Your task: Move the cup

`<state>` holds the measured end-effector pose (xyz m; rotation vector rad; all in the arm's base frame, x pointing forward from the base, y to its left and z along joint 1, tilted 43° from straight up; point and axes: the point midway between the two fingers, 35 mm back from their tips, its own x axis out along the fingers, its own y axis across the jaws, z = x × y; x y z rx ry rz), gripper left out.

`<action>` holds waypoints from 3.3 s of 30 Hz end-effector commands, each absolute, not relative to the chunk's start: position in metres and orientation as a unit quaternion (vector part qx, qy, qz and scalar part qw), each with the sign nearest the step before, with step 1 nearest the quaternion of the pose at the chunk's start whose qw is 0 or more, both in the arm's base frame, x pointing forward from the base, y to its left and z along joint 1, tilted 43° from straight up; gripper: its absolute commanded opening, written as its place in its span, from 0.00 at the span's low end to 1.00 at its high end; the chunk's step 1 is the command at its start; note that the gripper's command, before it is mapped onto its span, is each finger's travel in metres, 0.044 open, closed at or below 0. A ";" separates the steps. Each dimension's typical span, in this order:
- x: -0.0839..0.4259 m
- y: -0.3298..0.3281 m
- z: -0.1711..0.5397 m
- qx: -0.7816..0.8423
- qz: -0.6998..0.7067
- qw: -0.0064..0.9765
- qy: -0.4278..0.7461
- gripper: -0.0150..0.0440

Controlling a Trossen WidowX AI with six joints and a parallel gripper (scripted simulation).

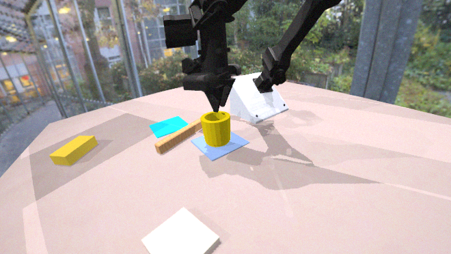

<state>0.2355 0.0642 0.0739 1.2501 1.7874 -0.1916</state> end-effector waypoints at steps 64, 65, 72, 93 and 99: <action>0.234 0.075 0.063 0.508 -0.077 0.456 0.727 0.25; 0.234 0.072 0.065 0.508 -0.077 0.456 0.727 0.25; 0.235 0.060 0.079 0.509 -0.077 0.454 0.727 0.25; 0.236 0.062 0.076 0.511 -0.078 0.453 0.727 0.25; 0.241 0.055 0.070 0.510 -0.078 0.454 0.727 0.25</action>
